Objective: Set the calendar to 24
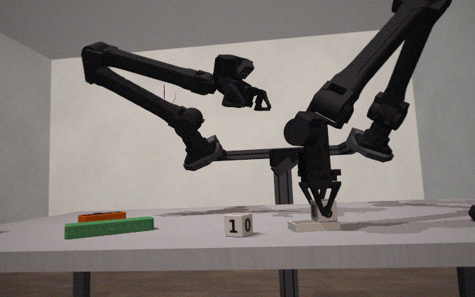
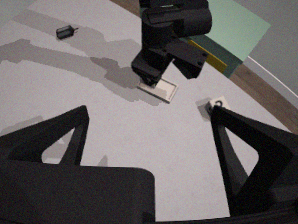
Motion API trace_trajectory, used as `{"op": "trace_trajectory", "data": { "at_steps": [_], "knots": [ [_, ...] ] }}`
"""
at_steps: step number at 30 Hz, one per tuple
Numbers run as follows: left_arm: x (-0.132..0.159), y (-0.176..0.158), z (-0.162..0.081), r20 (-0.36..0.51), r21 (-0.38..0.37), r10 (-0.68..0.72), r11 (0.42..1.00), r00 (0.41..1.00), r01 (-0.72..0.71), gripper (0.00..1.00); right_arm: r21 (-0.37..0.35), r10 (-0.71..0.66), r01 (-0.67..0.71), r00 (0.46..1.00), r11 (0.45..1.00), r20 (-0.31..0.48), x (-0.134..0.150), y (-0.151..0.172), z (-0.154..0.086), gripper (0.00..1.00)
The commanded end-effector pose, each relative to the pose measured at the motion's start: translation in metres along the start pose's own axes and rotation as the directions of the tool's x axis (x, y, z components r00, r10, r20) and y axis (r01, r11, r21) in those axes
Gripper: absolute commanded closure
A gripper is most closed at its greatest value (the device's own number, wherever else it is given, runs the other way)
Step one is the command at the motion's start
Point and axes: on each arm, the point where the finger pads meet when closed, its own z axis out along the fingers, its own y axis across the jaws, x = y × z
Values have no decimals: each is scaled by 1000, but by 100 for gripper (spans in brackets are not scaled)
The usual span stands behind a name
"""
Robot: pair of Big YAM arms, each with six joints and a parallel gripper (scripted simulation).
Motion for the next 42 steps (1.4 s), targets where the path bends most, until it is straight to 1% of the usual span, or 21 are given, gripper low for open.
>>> {"op": "trace_trajectory", "data": {
  "at_steps": [1,3,4,5,7,11,12,22,23,27,28,32,33,35,36,39,40,42],
  "knots": [
    [-9,20,-14,28,-24,-29,999,999,30,60,2,4,-4,1000,1000,12,-5,0,0,0],
    [-7,17,-13,31,-27,-36,999,999,37,60,2,4,-4,1000,1000,12,-5,0,0,0],
    [-10,18,-18,42,-38,-42,998,998,43,60,2,4,-4,1000,1000,12,-5,0,0,0],
    [-16,14,-22,51,-47,-34,998,998,36,60,2,4,-4,1000,1000,12,-5,0,0,0],
    [-12,6,-21,47,-53,-31,998,998,33,60,2,4,-4,1000,1000,12,-5,0,0,0],
    [-12,4,-22,46,-67,-21,997,999,24,60,2,4,-4,1000,1000,12,-5,0,0,0],
    [-15,9,-25,54,-72,-27,997,998,31,60,2,4,-4,1000,1000,12,-5,0,0,0],
    [-11,12,-22,48,-68,-33,997,998,36,60,2,4,-4,1000,1000,12,-5,0,0,0],
    [-8,6,-12,29,-51,-26,998,999,27,60,2,4,-4,1000,1000,12,-5,0,0,0],
    [-8,6,-12,29,-51,-26,998,999,27,60,2,4,-4,1000,1000,12,-5,0,0,0],
    [-13,8,-17,30,-51,-17,999,999,19,60,2,4,-4,1000,1000,12,-5,0,0,0],
    [-12,11,-14,28,-52,-7,999,1000,9,60,2,4,-4,1000,1000,12,-5,0,0,0],
    [-5,7,-8,17,-44,-6,999,1000,6,60,2,4,-4,1000,1000,12,-5,0,0,0],
    [-1,12,-1,16,-48,-22,999,1000,22,60,2,4,-4,1000,1000,12,-5,0,0,0],
    [-1,4,9,6,-37,-10,999,1000,11,60,2,4,-4,1000,1000,12,-5,0,0,0],
    [-2,2,18,9,-33,-10,999,1000,10,60,2,4,-4,1000,1000,12,-5,0,0,0],
    [-4,6,18,11,-25,-12,1000,1000,12,60,2,4,-4,1000,1000,12,-5,0,0,0],
    [-2,3,22,5,3,-18,1000,1000,18,60,2,4,-4,1000,1000,12,-5,0,0,0]
  ]
}}
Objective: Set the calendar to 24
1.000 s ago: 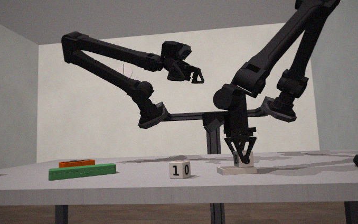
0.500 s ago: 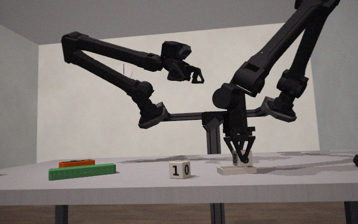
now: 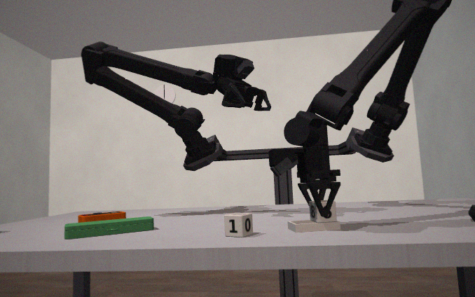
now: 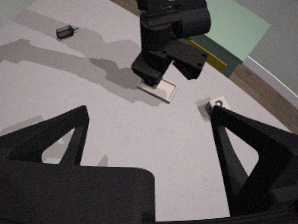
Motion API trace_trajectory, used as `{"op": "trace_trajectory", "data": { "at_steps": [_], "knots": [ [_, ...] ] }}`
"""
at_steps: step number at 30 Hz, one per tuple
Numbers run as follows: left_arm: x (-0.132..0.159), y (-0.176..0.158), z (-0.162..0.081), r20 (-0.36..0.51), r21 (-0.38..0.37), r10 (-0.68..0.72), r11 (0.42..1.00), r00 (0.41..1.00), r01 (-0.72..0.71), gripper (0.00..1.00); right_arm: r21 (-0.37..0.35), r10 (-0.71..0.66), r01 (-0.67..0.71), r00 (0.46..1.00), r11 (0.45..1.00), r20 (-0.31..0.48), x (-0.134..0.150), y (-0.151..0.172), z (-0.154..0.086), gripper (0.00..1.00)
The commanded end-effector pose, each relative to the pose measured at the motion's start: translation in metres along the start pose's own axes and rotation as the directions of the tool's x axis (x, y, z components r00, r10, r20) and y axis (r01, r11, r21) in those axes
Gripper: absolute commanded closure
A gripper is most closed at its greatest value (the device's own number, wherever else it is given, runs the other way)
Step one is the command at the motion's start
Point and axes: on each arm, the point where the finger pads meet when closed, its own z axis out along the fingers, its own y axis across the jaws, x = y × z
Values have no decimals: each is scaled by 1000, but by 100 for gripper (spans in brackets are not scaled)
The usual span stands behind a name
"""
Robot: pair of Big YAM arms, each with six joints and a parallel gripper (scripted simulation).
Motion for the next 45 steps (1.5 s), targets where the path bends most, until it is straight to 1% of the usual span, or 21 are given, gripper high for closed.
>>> {"op": "trace_trajectory", "data": {
  "at_steps": [1,10,11,13,14,25,26,28,31,32,38,43,45],
  "knots": [
    [3,-2,23,-12,26,-11,1000,1000,11,60,2,4,-4,1000,1000,12,-5,0,0,0],
    [3,-2,25,-13,18,-3,1000,1000,3,60,2,4,-4,1000,1000,12,-5,0,0,0],
    [-7,7,8,10,1,-13,1000,1000,13,60,2,4,-4,1000,1000,12,-5,0,0,0],
    [-6,11,-7,6,16,-18,1000,1000,18,60,2,4,-4,1000,1000,12,-5,0,0,0],
    [-6,19,-18,16,8,-28,1000,999,28,60,2,4,-4,1000,1000,12,-5,0,0,0],
    [-6,20,-18,16,4,-25,1000,1000,25,60,2,4,-4,1000,1000,12,-5,0,0,0],
    [-11,13,-22,32,-8,-30,1000,999,31,60,2,4,-4,1000,1000,12,-5,0,0,0],
    [-9,3,-27,31,-27,-24,999,999,25,60,2,4,-4,1000,1000,12,-5,0,0,0],
    [-9,4,-28,29,-36,-10,999,1000,12,60,2,4,-4,1000,1000,12,-5,0,0,0],
    [-13,9,-30,37,-40,-17,999,999,18,60,2,4,-4,1000,1000,12,-5,0,0,0],
    [-6,12,-26,26,-35,-26,999,999,27,60,2,4,-4,1000,1000,12,-5,0,0,0],
    [-7,12,-27,30,-36,-38,999,999,39,60,2,4,-4,1000,1000,12,-5,0,0,0],
    [-5,3,-28,28,-33,-28,999,999,28,60,2,4,-4,1000,1000,12,-5,0,0,0]
  ]
}}
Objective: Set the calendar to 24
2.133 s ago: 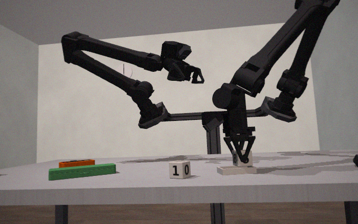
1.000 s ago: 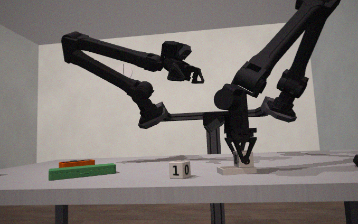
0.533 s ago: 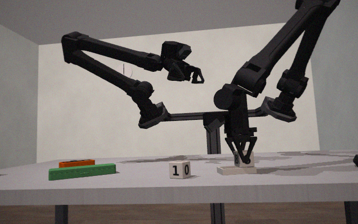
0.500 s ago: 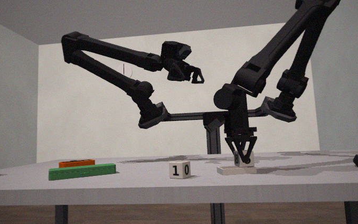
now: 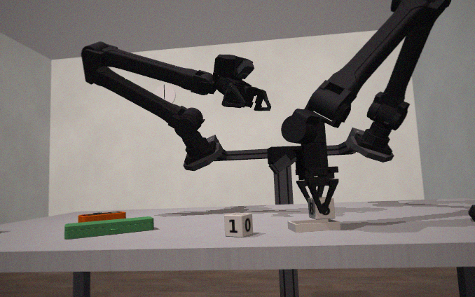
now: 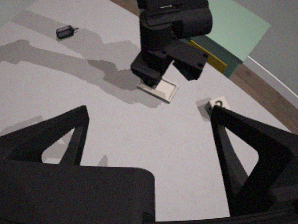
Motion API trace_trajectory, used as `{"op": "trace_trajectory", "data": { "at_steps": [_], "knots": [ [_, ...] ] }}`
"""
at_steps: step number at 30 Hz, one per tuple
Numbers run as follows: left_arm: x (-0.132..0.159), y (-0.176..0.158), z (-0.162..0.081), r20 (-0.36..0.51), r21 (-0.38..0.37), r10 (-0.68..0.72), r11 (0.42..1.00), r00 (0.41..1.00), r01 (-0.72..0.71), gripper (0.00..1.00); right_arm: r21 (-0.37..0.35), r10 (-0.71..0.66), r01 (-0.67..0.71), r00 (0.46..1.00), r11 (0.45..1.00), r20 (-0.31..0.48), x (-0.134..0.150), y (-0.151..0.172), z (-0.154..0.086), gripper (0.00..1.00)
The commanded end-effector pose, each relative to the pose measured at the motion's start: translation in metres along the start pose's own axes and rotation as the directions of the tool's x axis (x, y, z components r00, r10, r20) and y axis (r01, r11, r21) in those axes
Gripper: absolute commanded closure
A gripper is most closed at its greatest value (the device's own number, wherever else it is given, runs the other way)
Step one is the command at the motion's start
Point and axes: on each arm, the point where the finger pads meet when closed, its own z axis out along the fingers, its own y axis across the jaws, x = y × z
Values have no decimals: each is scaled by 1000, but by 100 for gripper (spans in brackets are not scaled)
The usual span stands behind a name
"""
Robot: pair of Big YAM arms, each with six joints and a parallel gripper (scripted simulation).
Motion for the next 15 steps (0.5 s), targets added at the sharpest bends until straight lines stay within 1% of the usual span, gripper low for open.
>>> {"op": "trace_trajectory", "data": {
  "at_steps": [1,4,5,6,7,8,11,13,14,15],
  "knots": [
    [-5,7,-24,39,-34,-22,999,999,24,60,2,4,-4,1000,1000,12,-5,0,0,0],
    [-8,12,-27,43,-39,-13,999,999,15,60,2,4,-4,1000,1000,12,-5,0,0,0],
    [-10,9,-22,27,-22,13,1000,1000,-13,60,2,4,-4,1000,1000,12,-5,0,0,0],
    [-11,8,-22,23,-16,26,1000,999,-26,60,2,4,-4,1000,1000,12,-5,0,0,0],
    [-12,11,-21,28,-23,19,1000,999,-18,60,2,4,-4,1000,1000,12,-5,0,0,0],
    [-6,16,-15,20,-21,6,1000,1000,-6,60,2,4,-4,1000,1000,12,-5,0,0,0],
    [-1,23,-5,19,-26,-15,1000,1000,15,60,2,4,-4,1000,1000,12,-5,0,0,0],
    [-1,23,-5,19,-26,-15,1000,1000,15,60,2,4,-4,1000,1000,12,-5,0,0,0],
    [-9,11,-1,20,-20,9,1000,1000,-8,60,2,4,-4,1000,1000,12,-5,0,0,0],
    [-10,10,3,21,-18,11,1000,1000,-11,60,2,4,-4,1000,1000,12,-5,0,0,0]
  ]
}}
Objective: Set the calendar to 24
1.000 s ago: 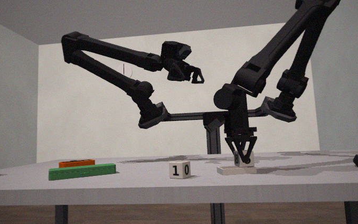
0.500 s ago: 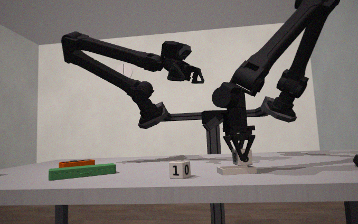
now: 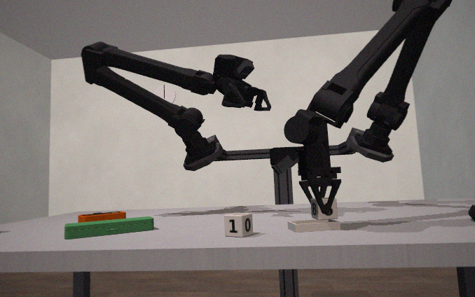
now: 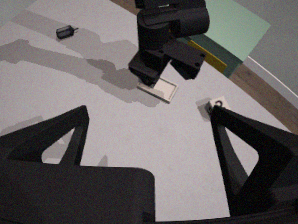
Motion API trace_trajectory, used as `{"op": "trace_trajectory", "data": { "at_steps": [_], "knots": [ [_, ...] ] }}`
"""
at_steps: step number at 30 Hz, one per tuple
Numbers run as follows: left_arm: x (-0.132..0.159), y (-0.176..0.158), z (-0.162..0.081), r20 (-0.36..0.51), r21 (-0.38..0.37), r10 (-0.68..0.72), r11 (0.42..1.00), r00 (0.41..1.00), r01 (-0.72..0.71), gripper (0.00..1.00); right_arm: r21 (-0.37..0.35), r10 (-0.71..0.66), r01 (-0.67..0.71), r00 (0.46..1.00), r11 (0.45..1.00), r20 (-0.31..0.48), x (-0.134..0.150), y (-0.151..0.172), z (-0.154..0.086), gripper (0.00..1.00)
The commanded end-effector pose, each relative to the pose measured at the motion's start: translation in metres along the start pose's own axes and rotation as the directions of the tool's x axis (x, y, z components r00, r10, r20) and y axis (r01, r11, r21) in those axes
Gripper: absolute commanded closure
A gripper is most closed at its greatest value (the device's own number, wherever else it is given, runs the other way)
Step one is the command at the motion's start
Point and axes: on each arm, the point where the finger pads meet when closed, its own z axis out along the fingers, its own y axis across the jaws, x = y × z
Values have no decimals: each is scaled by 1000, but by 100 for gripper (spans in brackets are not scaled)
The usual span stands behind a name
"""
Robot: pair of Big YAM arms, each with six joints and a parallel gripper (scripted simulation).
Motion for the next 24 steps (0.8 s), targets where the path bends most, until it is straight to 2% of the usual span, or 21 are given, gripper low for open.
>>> {"op": "trace_trajectory", "data": {
  "at_steps": [1,8,15,18,24],
  "knots": [
    [-11,3,7,18,-10,6,1000,1000,-6,60,2,4,-4,1000,1000,12,-5,0,0,0],
    [-4,6,28,4,0,-6,1000,1000,6,60,2,4,-4,1000,1000,12,-5,0,0,0],
    [-1,4,30,-2,6,1,1000,1000,-1,60,2,4,-4,1000,1000,12,-5,0,0,0],
    [-6,15,-6,26,-19,-19,1000,999,19,60,2,4,-4,1000,1000,12,-5,0,0,0],
    [-6,15,-6,26,-18,-14,1000,1000,14,60,2,4,-4,1000,1000,12,-5,0,0,0]
  ]
}}
